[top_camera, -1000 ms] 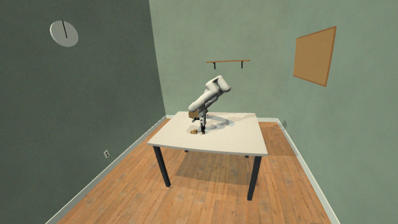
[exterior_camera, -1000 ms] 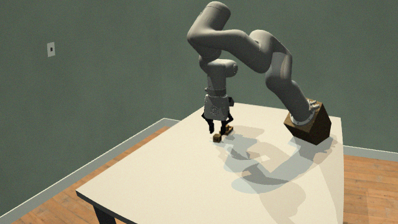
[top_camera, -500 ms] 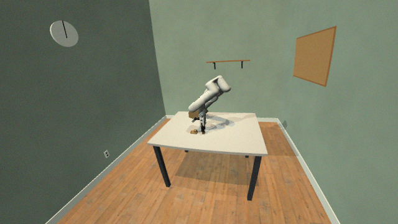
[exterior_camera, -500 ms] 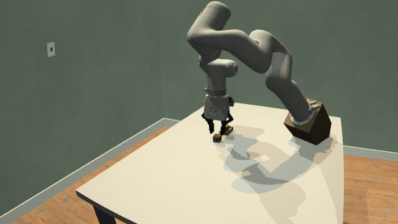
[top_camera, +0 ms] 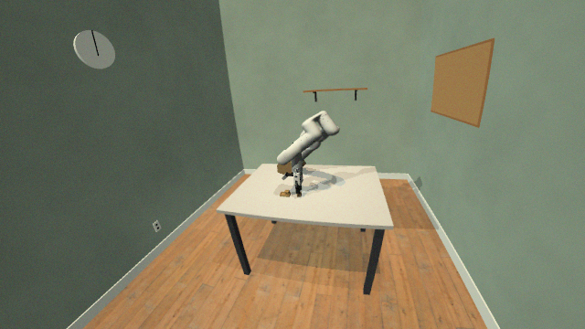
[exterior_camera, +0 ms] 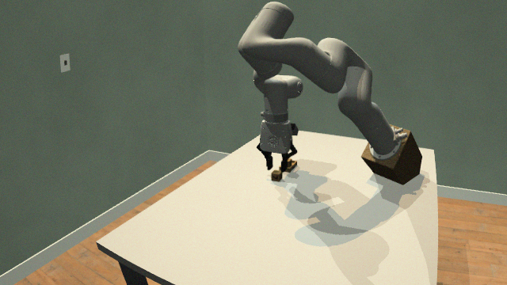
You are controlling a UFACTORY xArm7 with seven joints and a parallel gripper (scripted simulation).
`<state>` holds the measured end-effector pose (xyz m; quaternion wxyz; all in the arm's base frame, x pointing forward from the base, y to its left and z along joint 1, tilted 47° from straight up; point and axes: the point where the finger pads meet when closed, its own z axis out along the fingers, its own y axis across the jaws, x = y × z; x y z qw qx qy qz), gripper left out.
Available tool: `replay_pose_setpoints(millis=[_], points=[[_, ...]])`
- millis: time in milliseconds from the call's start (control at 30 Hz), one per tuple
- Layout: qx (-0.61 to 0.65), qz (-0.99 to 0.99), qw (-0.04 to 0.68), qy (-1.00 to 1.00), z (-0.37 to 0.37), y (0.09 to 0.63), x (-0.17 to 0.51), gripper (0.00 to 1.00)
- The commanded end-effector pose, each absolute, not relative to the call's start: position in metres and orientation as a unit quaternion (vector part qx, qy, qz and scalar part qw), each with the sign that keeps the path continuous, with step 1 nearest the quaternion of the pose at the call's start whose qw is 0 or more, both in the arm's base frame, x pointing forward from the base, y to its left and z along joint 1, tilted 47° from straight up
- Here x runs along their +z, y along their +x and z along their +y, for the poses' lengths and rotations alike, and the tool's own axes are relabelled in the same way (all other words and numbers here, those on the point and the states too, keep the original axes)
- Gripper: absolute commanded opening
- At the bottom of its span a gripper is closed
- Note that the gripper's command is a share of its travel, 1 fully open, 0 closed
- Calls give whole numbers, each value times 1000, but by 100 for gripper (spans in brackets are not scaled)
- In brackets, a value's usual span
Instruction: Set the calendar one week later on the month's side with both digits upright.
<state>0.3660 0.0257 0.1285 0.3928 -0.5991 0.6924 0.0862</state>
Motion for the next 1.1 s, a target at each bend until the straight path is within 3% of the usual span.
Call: replay_pose_setpoints(millis=[0,1067], points=[[85,693,393,-598,24,366,129,47],[85,693,393,-598,39,378,112,47]])
